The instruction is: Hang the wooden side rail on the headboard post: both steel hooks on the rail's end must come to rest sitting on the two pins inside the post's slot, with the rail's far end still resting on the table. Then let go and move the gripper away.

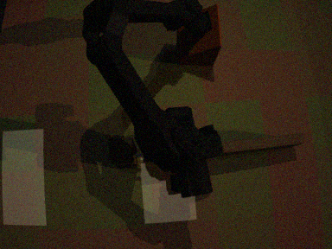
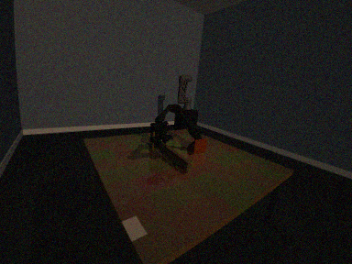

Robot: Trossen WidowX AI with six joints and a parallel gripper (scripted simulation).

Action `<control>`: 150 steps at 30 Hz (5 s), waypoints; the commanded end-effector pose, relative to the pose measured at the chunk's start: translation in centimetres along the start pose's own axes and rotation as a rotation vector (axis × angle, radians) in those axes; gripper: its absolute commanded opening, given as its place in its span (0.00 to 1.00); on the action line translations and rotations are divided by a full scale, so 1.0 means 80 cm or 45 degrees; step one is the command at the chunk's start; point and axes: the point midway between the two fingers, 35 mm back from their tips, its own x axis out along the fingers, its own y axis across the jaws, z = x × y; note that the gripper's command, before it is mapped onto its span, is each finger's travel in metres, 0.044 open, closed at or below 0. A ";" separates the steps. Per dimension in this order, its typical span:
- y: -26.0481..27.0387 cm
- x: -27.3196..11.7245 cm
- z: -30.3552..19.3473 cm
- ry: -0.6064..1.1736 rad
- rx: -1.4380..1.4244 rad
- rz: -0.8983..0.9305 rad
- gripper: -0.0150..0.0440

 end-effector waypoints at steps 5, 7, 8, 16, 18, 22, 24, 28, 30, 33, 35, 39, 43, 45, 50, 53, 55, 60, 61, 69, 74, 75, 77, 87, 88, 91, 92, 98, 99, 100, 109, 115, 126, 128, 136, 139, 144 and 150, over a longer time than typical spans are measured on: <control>-0.005 -0.007 -0.004 0.002 0.004 -0.022 0.25; -0.005 -0.006 -0.004 0.002 0.004 -0.022 0.25; -0.005 -0.006 -0.004 0.002 0.004 -0.022 0.25; -0.003 -0.006 -0.005 0.002 0.004 -0.022 0.25; -0.003 -0.006 -0.006 0.002 0.004 -0.022 0.25; -0.003 -0.006 -0.006 0.002 0.004 -0.022 0.25; -0.002 -0.006 -0.006 0.002 0.004 -0.022 0.25; -0.002 -0.006 -0.007 0.002 0.004 -0.022 0.25; -0.001 -0.005 -0.007 0.003 0.004 -0.022 0.25; -0.001 -0.005 -0.008 0.003 0.004 -0.022 0.25; -0.001 -0.005 -0.008 0.003 0.004 -0.022 0.25; -0.001 -0.005 -0.009 0.003 0.004 -0.022 0.25; -0.001 -0.005 -0.009 0.003 0.004 -0.022 0.25; -0.002 -0.005 -0.009 0.003 0.004 -0.022 0.25; -0.002 -0.005 -0.010 0.003 0.004 -0.022 0.25; -0.003 -0.006 -0.011 0.003 0.004 -0.022 0.25; -0.003 -0.006 -0.011 0.003 0.004 -0.022 0.25; -0.003 -0.007 -0.012 0.003 0.004 -0.022 0.25; -0.004 -0.007 -0.012 0.003 0.004 -0.022 0.25; -0.005 -0.007 -0.013 0.003 0.004 -0.022 0.25; -0.005 -0.007 -0.014 0.003 0.004 -0.022 0.25; -0.005 -0.007 -0.014 0.003 0.004 -0.022 0.25; -0.005 -0.007 -0.014 0.003 0.004 -0.022 0.25; -0.003 -0.006 -0.015 0.003 0.004 -0.022 0.25; -0.003 -0.006 -0.016 0.003 0.004 -0.022 0.25; -0.003 -0.006 -0.016 0.003 0.004 -0.022 0.25; -0.003 -0.006 -0.016 0.003 0.004 -0.022 0.25; -0.002 -0.006 -0.017 0.003 0.004 -0.022 0.25; -0.002 -0.006 -0.017 0.003 0.004 -0.022 0.25; -0.002 -0.006 -0.017 0.003 0.004 -0.022 0.25; -0.001 -0.005 -0.018 0.003 0.004 -0.022 0.25; -0.001 -0.004 -0.019 0.003 0.004 -0.022 0.25; -0.002 -0.005 -0.021 0.003 0.004 -0.022 0.25; -0.002 -0.005 -0.021 0.003 0.004 -0.022 0.25; -0.003 -0.006 -0.022 0.003 0.004 -0.022 0.25; -0.004 -0.007 -0.023 0.003 0.004 -0.022 0.25; -0.004 -0.007 -0.023 0.003 0.004 -0.022 0.25; -0.005 -0.007 -0.024 0.003 0.004 -0.022 0.25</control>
